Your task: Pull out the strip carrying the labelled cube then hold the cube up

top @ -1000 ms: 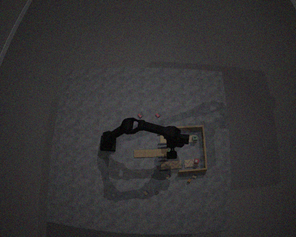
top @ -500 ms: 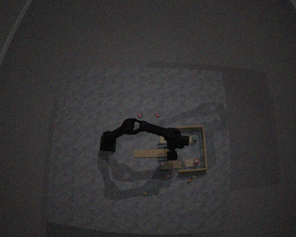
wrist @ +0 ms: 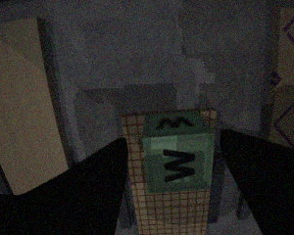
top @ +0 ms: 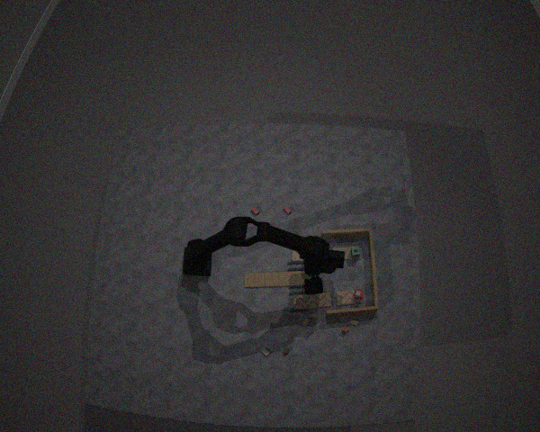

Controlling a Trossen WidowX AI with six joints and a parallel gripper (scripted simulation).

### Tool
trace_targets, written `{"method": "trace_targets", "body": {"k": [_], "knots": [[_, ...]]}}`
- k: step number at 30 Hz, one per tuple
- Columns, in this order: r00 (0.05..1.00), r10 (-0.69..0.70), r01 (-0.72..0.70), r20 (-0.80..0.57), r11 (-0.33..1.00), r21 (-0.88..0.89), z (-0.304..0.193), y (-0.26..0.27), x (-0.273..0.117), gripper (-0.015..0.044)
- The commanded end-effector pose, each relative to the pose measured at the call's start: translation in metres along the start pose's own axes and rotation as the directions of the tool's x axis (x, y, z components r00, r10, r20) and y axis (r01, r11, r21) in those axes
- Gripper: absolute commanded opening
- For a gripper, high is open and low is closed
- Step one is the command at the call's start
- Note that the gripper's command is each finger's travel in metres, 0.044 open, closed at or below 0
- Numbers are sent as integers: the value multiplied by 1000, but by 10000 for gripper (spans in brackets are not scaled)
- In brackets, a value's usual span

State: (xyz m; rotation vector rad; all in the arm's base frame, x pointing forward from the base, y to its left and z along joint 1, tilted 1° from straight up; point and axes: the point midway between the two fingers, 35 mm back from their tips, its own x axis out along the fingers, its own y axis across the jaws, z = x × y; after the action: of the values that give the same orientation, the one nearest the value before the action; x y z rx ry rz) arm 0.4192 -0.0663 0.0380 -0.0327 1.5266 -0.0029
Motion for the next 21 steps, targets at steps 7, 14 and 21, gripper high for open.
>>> {"method": "trace_targets", "body": {"k": [7, 14, 21], "knots": [[1000, 1, -1, -4, 1000, 0, -1, 0, 4, 171], [1000, 1, -1, -4, 1000, 0, -1, 0, 4, 105], [1000, 1, -1, -6, 1000, 1, -13, 2, -7, 0]]}}
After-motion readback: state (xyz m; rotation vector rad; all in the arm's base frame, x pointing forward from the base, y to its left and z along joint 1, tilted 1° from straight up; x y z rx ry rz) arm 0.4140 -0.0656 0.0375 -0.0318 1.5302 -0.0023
